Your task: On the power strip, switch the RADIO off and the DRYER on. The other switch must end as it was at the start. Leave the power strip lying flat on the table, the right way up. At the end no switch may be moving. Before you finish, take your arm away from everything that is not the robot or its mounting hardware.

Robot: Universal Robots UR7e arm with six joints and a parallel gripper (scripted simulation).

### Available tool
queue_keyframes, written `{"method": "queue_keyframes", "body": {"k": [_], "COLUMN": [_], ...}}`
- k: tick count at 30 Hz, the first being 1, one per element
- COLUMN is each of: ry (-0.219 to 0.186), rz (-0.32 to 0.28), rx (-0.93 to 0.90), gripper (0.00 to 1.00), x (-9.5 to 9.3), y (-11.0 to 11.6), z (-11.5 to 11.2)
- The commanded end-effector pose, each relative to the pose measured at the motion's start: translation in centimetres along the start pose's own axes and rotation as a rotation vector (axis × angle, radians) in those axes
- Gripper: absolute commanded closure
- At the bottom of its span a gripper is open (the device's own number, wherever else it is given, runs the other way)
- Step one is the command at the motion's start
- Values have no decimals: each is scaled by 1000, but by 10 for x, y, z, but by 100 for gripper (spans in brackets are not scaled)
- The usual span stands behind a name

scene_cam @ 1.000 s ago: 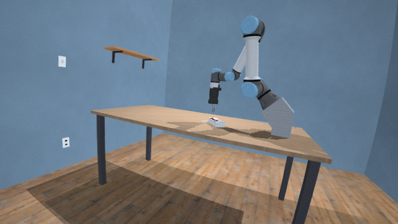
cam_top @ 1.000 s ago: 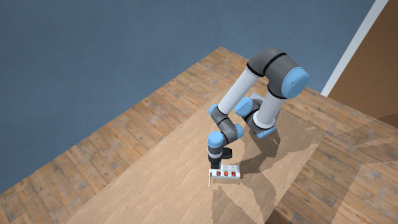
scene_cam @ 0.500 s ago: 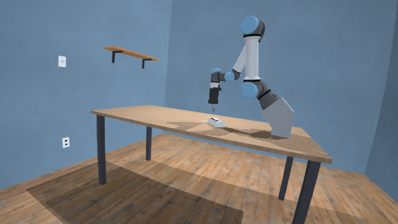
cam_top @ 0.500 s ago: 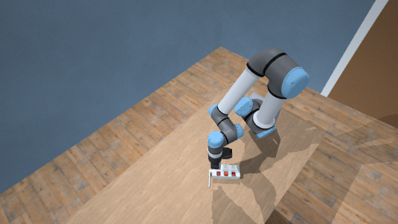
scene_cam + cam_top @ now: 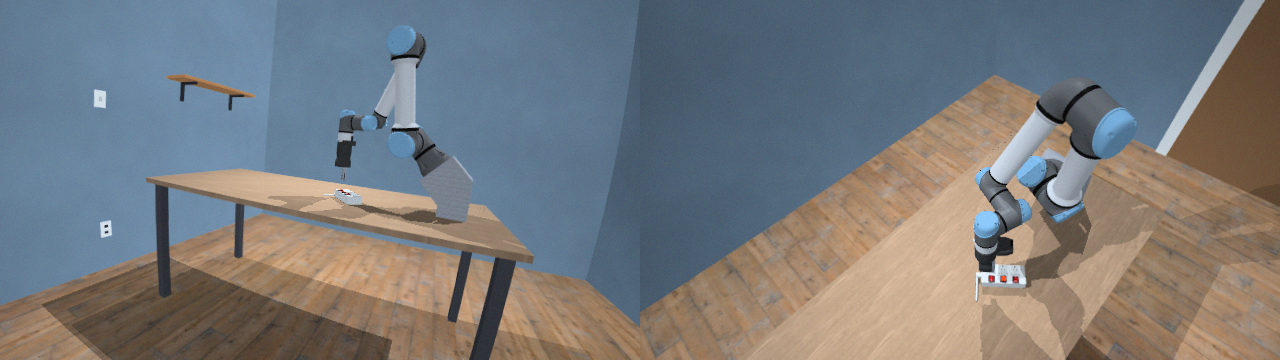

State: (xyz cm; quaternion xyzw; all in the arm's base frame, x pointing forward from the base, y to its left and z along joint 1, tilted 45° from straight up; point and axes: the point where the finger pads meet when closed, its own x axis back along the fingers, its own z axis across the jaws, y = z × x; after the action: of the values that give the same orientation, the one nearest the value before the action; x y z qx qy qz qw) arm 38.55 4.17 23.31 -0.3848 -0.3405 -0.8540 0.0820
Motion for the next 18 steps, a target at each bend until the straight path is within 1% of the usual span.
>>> {"method": "queue_keyframes", "body": {"k": [1,8,18], "ry": [1,1,1], "rz": [-1,-1,-1], "rx": [0,0,0], "gripper": [100,100,100], "x": [-1,-4,-15], "y": [0,0,0], "z": [0,0,1]}}
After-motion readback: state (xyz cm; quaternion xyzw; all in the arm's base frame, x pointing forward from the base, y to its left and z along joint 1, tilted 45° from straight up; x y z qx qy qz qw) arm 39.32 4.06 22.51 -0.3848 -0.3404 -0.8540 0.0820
